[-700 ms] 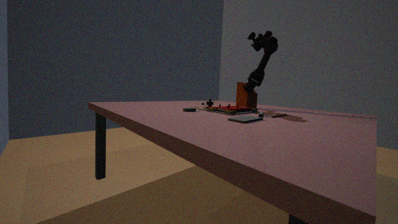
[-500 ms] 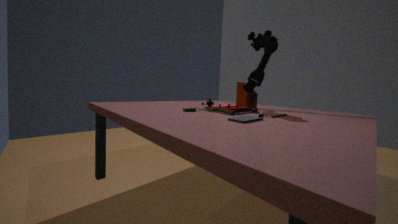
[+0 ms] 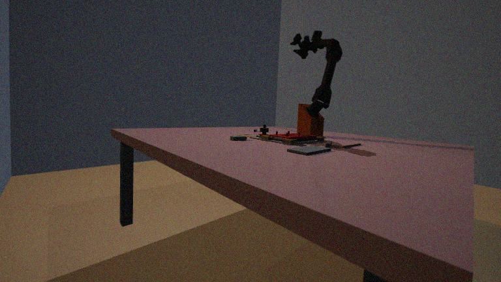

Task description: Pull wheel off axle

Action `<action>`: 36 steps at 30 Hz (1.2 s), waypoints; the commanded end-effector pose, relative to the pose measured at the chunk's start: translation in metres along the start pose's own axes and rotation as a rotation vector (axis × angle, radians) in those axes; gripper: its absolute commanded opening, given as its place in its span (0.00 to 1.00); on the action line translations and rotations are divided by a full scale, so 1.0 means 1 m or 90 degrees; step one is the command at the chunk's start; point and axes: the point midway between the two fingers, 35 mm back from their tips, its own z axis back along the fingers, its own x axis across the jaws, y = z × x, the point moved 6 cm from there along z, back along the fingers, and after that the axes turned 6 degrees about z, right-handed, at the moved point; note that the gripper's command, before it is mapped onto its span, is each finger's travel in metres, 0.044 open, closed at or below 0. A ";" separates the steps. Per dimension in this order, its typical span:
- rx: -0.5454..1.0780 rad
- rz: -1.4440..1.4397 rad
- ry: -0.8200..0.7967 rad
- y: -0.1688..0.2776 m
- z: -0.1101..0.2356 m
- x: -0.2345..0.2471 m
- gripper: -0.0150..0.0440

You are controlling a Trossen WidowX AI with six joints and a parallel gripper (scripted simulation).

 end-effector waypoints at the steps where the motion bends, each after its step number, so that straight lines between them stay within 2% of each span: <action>1: 0.062 -0.014 -0.037 0.028 -0.018 0.040 0.76; 10: 0.191 -0.017 -0.098 0.093 -0.044 0.126 0.76; 19: 0.333 -0.025 -0.143 0.167 -0.048 0.209 0.76; 28: 0.482 -0.021 -0.163 0.249 -0.031 0.282 0.76; 36: 0.615 0.024 -0.159 0.329 0.002 0.333 0.76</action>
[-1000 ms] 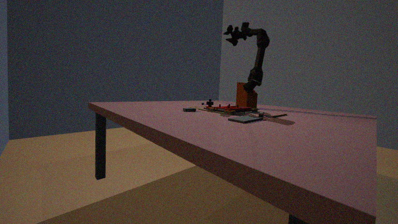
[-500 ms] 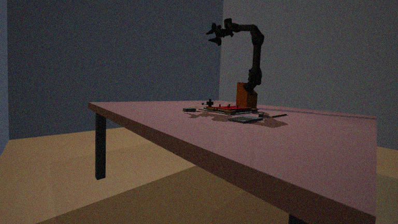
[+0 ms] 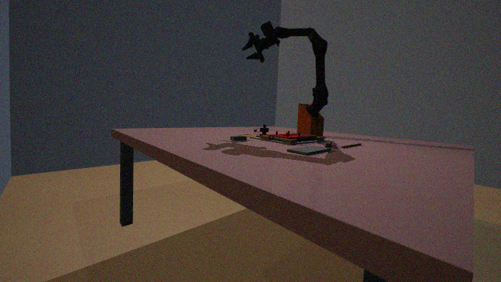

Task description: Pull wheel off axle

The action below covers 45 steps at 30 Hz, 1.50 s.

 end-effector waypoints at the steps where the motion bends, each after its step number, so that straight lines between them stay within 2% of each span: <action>1: 0.080 0.007 0.012 0.043 -0.026 0.024 0.76; 10: 0.231 0.008 0.050 0.137 -0.064 0.068 0.76; 18: 0.360 0.005 0.112 0.229 -0.081 0.094 0.76; 26: 0.476 0.009 0.205 0.325 -0.083 0.105 0.76; 35: 0.580 0.023 0.348 0.431 -0.065 0.097 0.76; 38: 0.593 0.027 0.373 0.447 -0.060 0.094 0.76; 45: 0.593 0.027 0.373 0.445 -0.059 0.091 0.76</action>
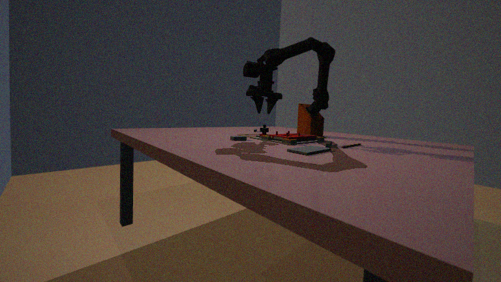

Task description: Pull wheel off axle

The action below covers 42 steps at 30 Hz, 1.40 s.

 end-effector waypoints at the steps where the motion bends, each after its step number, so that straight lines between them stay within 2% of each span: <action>1: 0.007 -0.010 0.006 0.000 -0.003 -0.008 0.76; 8: 0.007 -0.010 0.006 -0.001 -0.007 -0.012 0.76; 18: 0.009 -0.010 0.006 -0.001 -0.072 -0.011 0.76; 24: 0.009 -0.010 0.006 -0.001 -0.077 -0.011 0.76; 28: 0.007 -0.006 0.011 0.000 -0.074 -0.011 0.58; 36: 0.007 -0.006 0.011 0.000 -0.074 -0.011 0.49; 41: 0.007 -0.006 0.011 0.000 -0.073 -0.011 0.27; 42: 0.007 -0.006 0.011 0.000 -0.072 -0.011 0.25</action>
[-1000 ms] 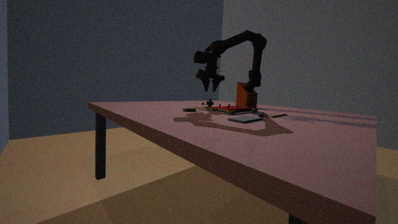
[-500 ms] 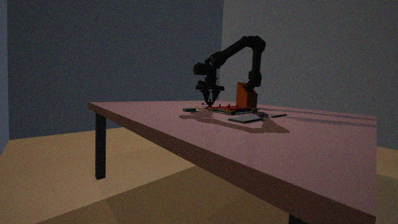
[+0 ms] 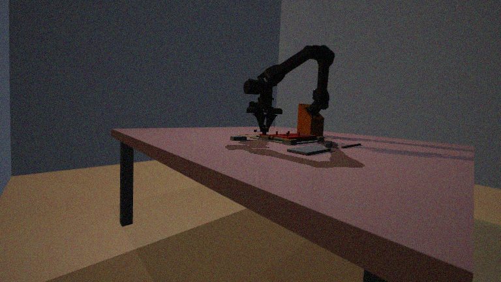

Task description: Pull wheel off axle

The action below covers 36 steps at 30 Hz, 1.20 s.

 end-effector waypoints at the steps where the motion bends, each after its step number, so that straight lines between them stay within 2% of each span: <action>1: 0.000 0.001 0.001 0.000 0.001 0.000 0.25; 36: 0.000 0.000 -0.001 0.000 0.013 0.000 0.25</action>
